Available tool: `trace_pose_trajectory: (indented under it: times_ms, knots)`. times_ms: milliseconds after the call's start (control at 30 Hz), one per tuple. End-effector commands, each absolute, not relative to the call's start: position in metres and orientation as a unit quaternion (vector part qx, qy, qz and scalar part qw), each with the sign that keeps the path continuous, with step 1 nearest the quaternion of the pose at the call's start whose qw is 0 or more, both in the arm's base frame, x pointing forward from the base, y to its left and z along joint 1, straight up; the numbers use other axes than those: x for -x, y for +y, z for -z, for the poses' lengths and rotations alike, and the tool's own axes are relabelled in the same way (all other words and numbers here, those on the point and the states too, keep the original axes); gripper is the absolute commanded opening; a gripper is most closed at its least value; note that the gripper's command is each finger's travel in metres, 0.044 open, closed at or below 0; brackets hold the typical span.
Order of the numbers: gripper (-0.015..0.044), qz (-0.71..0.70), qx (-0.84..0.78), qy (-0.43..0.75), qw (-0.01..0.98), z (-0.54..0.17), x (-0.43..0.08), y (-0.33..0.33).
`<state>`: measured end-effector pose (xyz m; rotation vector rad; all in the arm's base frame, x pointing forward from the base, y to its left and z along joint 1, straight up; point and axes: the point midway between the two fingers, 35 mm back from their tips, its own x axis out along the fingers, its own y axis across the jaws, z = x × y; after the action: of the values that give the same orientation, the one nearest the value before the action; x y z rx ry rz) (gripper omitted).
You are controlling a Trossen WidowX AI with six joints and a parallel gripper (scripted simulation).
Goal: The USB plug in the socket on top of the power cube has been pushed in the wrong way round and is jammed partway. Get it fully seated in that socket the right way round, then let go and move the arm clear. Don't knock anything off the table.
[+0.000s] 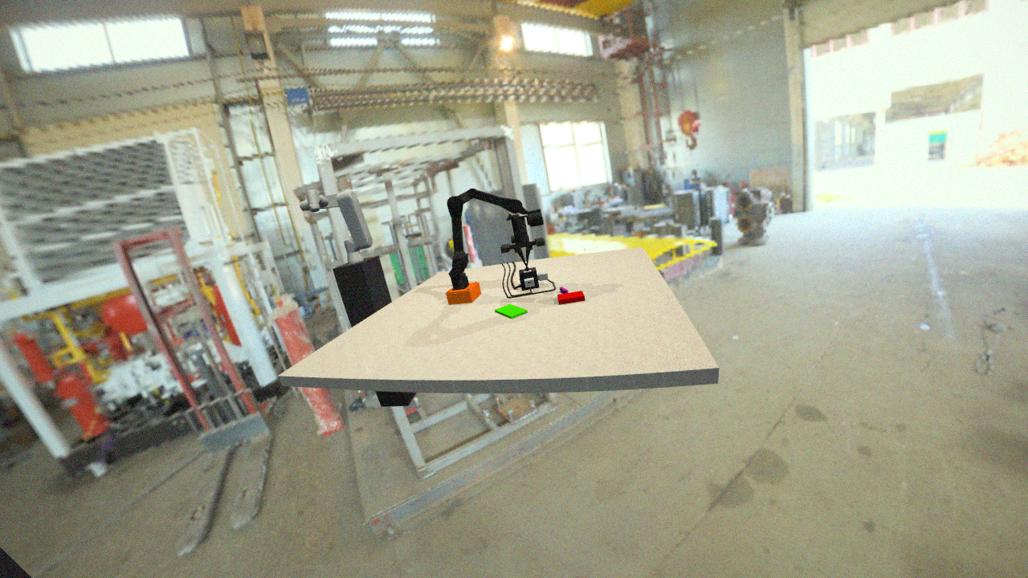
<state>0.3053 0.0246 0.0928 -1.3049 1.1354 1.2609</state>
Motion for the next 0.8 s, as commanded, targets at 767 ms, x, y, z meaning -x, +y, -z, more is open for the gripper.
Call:
trace_pose_trajectory:
  times_ms: [767]
  knots:
    - [0.0000,-0.517,0.535,0.465,0.480,-0.106,-0.305,0.025]
